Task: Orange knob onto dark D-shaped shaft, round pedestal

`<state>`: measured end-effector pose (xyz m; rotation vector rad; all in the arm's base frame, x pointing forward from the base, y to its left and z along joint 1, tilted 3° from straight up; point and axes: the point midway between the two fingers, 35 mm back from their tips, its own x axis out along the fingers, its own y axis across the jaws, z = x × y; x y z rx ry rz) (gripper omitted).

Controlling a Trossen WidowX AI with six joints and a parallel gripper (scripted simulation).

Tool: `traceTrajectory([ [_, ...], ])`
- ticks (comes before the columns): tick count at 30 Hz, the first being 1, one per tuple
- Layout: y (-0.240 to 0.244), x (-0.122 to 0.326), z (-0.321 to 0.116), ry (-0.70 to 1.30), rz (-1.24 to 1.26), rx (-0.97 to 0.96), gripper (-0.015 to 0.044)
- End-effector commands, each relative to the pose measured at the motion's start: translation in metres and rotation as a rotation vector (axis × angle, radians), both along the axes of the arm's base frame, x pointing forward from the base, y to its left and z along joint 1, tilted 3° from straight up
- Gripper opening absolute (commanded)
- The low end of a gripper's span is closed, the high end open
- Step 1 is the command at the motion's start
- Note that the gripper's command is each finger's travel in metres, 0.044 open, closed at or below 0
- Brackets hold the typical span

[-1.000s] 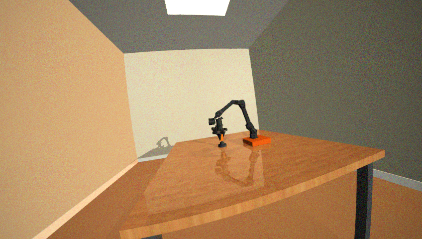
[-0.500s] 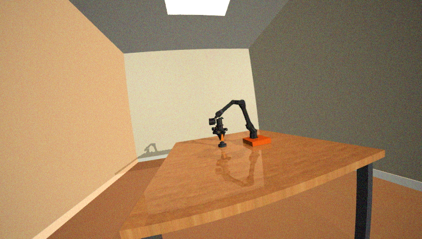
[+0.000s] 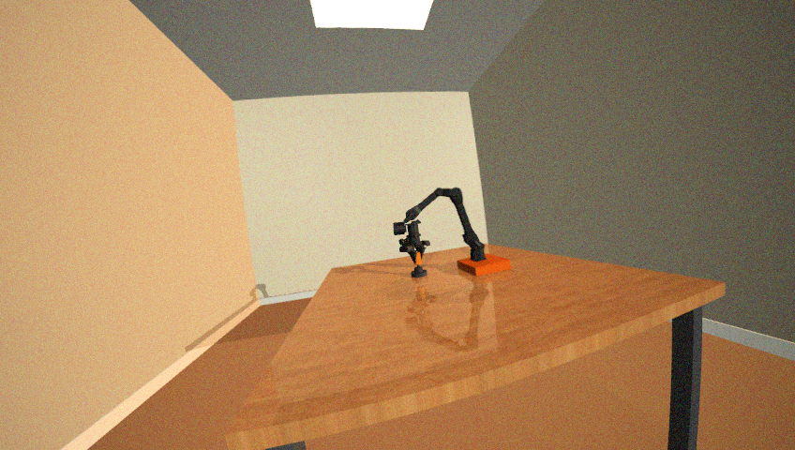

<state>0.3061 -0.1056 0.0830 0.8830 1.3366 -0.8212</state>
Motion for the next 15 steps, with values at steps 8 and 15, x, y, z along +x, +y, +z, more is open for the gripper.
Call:
traceTrajectory([
  [8,-0.0009,0.0038,-0.0026,-0.006,-0.085,0.003,0.0000],
  [15,-0.0003,0.0022,-0.0032,-0.006,-0.085,0.003,0.0000],
])
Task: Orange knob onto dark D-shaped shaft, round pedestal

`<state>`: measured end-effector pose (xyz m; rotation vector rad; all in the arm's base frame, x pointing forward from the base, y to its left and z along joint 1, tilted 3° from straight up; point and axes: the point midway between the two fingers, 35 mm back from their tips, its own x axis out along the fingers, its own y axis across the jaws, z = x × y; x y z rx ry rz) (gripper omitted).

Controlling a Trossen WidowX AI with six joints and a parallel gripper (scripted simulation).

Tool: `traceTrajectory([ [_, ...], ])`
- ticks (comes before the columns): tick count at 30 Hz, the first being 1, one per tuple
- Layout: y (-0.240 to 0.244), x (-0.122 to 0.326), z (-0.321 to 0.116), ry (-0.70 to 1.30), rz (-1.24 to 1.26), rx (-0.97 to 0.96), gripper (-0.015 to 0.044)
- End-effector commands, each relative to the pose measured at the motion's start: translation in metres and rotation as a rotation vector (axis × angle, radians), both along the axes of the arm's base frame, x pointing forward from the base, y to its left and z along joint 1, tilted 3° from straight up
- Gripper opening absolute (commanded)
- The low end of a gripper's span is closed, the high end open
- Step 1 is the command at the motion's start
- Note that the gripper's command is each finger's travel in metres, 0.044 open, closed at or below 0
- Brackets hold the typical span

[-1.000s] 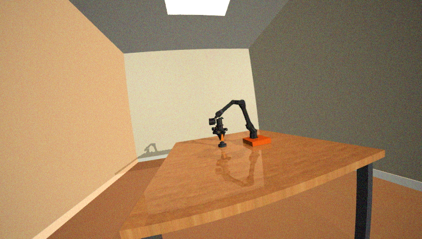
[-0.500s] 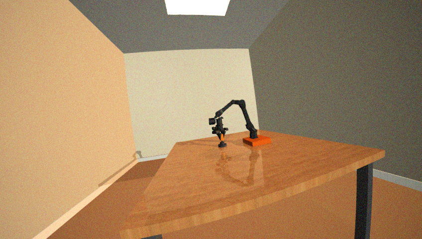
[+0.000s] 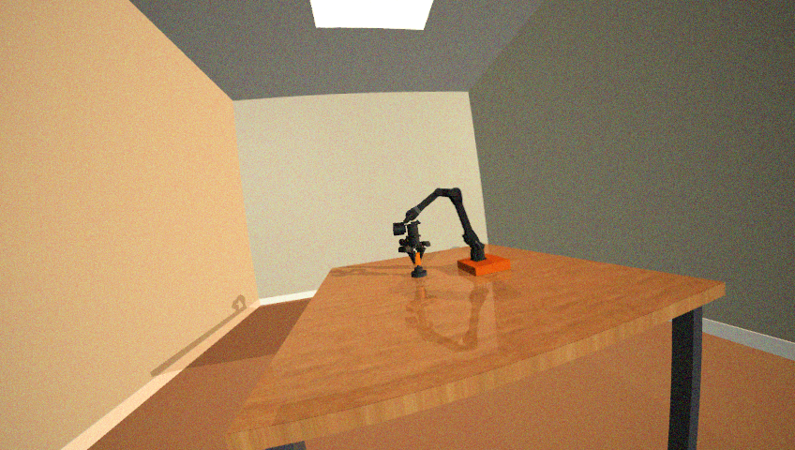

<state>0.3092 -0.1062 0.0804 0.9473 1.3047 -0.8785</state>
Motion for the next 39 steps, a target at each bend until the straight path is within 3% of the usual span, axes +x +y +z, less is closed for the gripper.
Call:
traceTrajectory([
  [1,0.0004,-0.0011,-0.0007,0.000,-0.003,-0.001,0.0000],
  [18,0.0017,-0.0065,0.0041,0.000,-0.003,-0.001,0.0000],
  [26,0.0010,-0.0051,0.0036,0.000,-0.212,0.014,0.0000],
  [39,-0.0011,0.0018,0.0049,0.000,-0.212,0.014,0.0000],
])
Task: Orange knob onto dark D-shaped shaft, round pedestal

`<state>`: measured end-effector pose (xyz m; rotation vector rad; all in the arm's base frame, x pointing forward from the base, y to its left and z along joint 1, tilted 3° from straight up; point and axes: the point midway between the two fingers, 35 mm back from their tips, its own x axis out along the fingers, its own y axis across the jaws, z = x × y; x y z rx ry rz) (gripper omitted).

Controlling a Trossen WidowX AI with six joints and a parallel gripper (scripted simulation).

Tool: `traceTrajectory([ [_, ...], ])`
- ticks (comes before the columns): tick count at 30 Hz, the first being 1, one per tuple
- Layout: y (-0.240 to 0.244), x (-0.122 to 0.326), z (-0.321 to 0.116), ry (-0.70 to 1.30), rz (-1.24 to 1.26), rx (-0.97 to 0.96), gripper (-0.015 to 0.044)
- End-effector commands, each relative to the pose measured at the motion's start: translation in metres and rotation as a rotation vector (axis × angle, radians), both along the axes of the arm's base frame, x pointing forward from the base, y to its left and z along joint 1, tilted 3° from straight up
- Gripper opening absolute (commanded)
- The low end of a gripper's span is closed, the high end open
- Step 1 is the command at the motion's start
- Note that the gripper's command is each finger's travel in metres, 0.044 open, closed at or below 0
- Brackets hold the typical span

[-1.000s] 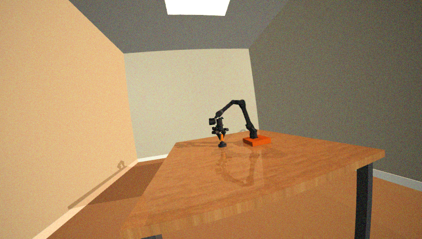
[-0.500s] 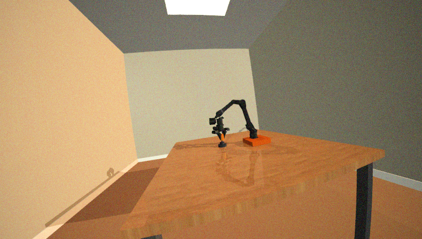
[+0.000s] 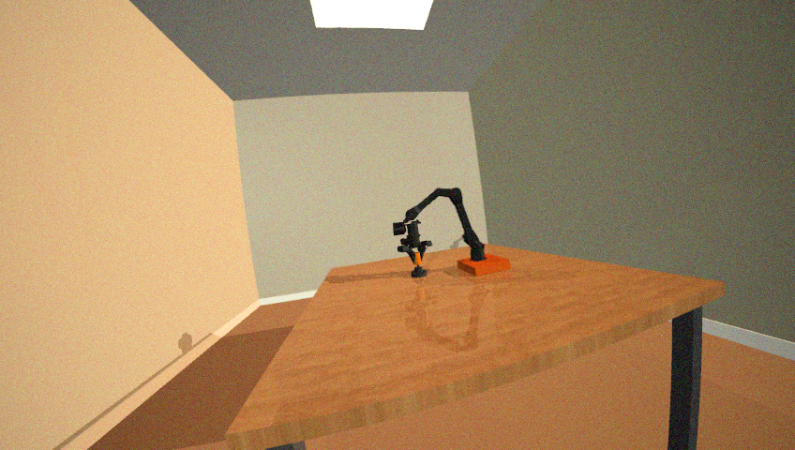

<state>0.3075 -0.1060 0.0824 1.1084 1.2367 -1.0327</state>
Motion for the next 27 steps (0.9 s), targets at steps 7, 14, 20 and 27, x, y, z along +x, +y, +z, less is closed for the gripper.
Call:
traceTrajectory([
  [7,-0.0014,0.0042,-0.0018,-0.008,-0.004,-0.004,0.0000],
  [14,-0.0014,0.0043,0.0018,-0.008,-0.004,-0.004,0.0000],
  [20,-0.0008,0.0025,0.0032,-0.007,-0.090,0.002,0.0000],
  [27,0.0008,-0.0013,0.0009,-0.007,-0.213,0.011,0.0000],
])
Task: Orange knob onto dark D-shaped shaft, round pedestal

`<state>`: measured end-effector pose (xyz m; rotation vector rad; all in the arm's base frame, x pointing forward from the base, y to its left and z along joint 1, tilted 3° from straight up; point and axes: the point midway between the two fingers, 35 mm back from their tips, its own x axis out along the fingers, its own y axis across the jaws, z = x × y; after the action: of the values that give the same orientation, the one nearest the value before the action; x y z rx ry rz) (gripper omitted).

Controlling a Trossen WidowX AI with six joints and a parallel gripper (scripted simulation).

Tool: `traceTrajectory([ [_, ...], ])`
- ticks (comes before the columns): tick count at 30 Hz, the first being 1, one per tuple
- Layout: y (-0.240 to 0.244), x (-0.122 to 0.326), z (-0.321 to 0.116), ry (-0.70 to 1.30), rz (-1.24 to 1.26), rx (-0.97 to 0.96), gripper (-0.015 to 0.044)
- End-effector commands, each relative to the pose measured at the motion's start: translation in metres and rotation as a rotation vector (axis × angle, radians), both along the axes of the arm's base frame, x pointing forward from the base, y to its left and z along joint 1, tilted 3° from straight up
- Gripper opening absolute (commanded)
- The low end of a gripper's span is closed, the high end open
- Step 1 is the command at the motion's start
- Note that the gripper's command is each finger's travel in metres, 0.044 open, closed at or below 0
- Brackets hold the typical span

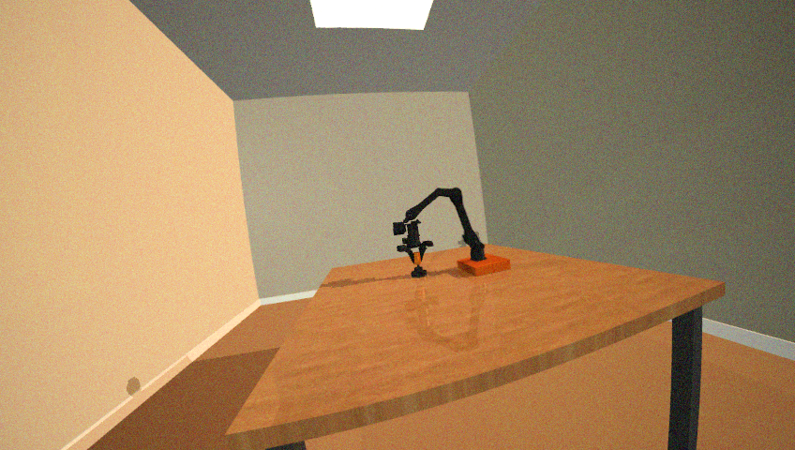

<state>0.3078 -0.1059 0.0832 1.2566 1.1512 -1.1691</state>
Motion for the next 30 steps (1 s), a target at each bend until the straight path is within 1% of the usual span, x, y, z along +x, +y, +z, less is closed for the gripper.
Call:
traceTrajectory([
  [1,0.0010,-0.0023,-0.0004,-0.004,-0.020,-0.001,0.0000],
  [30,0.0005,-0.0011,-0.0042,-0.004,-0.020,-0.001,0.0000],
])
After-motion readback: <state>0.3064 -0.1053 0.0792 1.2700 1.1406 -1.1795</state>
